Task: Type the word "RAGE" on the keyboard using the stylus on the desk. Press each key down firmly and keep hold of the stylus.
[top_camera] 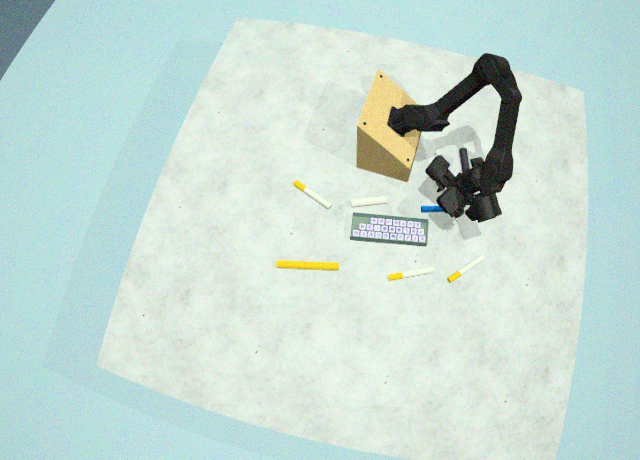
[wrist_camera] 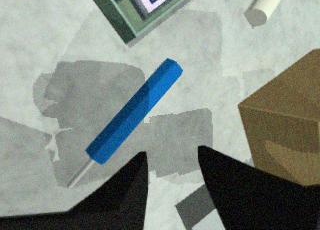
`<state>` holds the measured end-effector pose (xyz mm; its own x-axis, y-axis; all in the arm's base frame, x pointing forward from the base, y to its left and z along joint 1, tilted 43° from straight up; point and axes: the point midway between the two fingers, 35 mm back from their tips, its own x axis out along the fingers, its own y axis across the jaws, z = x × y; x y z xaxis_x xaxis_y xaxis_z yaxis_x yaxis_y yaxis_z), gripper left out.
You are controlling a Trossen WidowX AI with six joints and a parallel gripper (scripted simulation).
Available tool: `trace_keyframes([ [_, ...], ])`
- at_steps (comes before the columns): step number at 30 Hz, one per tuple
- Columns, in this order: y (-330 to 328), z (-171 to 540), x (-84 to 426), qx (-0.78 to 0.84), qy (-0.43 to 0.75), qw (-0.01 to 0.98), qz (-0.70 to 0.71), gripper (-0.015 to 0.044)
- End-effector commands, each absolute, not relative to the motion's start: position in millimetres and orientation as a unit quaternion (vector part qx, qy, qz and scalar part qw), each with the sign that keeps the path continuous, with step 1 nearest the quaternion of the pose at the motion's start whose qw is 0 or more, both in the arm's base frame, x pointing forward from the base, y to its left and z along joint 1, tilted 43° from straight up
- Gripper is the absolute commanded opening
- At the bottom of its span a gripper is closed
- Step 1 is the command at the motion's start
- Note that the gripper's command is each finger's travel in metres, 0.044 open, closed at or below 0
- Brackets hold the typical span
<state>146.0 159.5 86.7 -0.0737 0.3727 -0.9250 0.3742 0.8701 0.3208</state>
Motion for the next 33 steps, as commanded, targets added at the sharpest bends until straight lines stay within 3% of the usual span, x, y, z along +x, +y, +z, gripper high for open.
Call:
trace_keyframes([
  [1, 155.5, 70.8, 140.9, 0.116, 0.726, 0.609, 0.297, 0.015],
  [16, 151.9, 70.6, 143.3, 0.017, 0.554, 0.605, 0.572, 0.015],
  [33, 144.2, 80.4, 154.9, -0.095, 0.216, 0.635, 0.735, 0.015],
])
